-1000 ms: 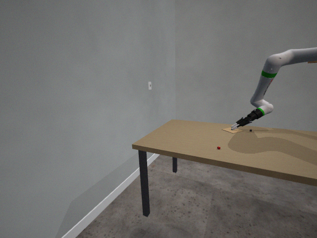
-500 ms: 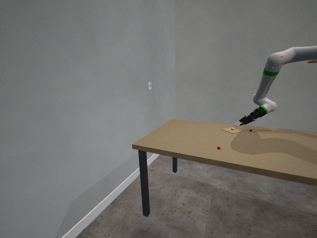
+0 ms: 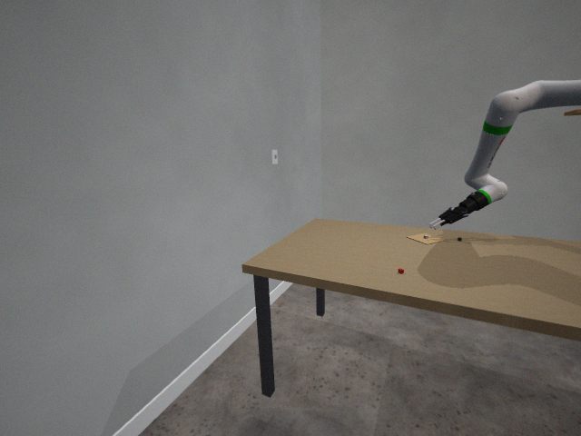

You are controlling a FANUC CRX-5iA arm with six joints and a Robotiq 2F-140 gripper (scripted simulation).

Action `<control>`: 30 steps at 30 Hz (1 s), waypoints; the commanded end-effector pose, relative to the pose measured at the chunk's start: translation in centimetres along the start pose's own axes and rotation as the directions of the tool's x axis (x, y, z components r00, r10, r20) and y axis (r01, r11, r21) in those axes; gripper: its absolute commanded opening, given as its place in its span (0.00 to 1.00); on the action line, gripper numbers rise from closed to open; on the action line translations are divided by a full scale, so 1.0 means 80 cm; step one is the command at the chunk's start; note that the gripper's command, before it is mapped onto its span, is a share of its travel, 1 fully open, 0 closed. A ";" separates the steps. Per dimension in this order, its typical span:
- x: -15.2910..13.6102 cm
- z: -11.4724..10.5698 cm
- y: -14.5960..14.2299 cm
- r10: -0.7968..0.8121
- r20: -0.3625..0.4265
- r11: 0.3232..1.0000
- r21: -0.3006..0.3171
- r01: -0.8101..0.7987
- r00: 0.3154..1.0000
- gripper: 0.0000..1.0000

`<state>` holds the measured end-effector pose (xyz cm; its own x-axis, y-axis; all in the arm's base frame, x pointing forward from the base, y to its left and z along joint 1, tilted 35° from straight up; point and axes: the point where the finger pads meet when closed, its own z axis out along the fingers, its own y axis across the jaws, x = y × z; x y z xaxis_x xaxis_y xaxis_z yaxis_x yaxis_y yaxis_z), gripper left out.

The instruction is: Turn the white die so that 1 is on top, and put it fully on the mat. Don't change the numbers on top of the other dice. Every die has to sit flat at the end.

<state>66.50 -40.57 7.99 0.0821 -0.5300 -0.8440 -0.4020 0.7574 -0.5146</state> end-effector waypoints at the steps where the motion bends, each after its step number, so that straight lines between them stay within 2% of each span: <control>1: -0.016 -0.009 0.000 0.000 0.000 1.000 0.000 0.000 1.000 0.27; 9: -0.037 -0.020 0.000 0.000 0.000 1.000 0.000 0.000 1.000 0.27; 15: -0.040 -0.021 0.000 0.000 -0.002 1.000 0.000 0.000 1.000 0.27; 20: -0.045 -0.016 0.000 0.002 -0.068 1.000 -0.002 -0.002 0.998 0.27; 22: -0.045 -0.016 0.000 0.002 -0.068 1.000 -0.002 -0.002 0.998 0.27; 24: -0.051 -0.015 0.000 0.000 -0.131 1.000 0.000 0.000 0.991 0.27; 27: -0.063 -0.007 0.001 0.001 -0.279 1.000 -0.001 -0.001 0.960 0.27; 30: -0.068 -0.003 0.002 0.003 -0.343 1.000 -0.004 -0.004 0.939 0.27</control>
<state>65.29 -38.33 12.18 -0.1182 -0.6062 -0.7864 -0.4003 0.7539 -0.5210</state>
